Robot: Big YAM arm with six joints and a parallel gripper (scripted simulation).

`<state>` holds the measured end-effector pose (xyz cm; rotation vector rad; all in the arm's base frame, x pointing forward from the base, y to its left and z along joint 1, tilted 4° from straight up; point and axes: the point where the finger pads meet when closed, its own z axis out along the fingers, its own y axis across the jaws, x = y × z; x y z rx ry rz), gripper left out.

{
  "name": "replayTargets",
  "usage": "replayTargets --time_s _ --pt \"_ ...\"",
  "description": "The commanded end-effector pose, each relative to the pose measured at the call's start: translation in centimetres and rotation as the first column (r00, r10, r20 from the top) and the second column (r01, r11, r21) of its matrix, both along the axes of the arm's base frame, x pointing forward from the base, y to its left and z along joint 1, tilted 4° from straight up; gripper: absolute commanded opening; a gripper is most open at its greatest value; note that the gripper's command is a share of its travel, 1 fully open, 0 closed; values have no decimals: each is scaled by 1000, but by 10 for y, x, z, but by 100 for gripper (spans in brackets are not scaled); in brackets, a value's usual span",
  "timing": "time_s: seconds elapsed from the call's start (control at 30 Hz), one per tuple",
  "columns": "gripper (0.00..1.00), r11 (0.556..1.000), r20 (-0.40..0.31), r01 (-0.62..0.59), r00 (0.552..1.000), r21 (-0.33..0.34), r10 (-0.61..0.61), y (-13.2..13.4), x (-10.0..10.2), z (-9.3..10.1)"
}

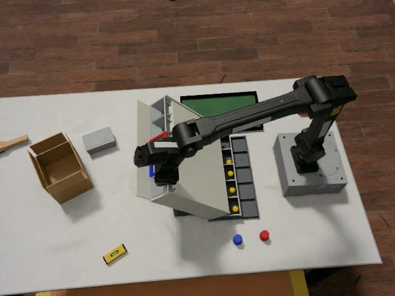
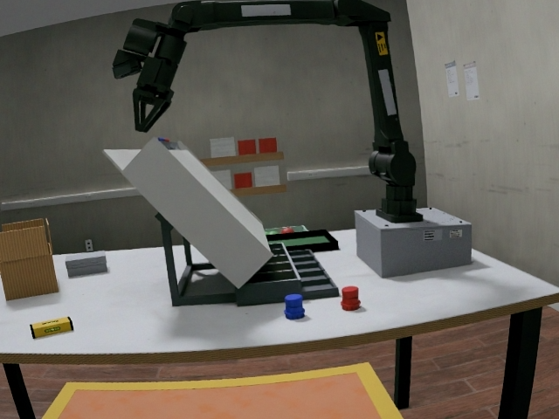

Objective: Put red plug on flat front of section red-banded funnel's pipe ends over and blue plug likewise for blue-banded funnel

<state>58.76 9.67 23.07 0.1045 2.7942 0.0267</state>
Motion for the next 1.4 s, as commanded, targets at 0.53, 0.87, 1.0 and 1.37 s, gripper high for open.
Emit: replayTargets --time_s 0.53,0.87,1.0,1.37 --pt "59 1000 15 1 1000 2 -1 0 2 6" --pt "59 1000 15 1 1000 2 -1 -1 7 31" --pt "59 1000 15 1 1000 2 -1 -1 8 42" --pt "59 1000 32 4 999 6 -4 -1 9 44"
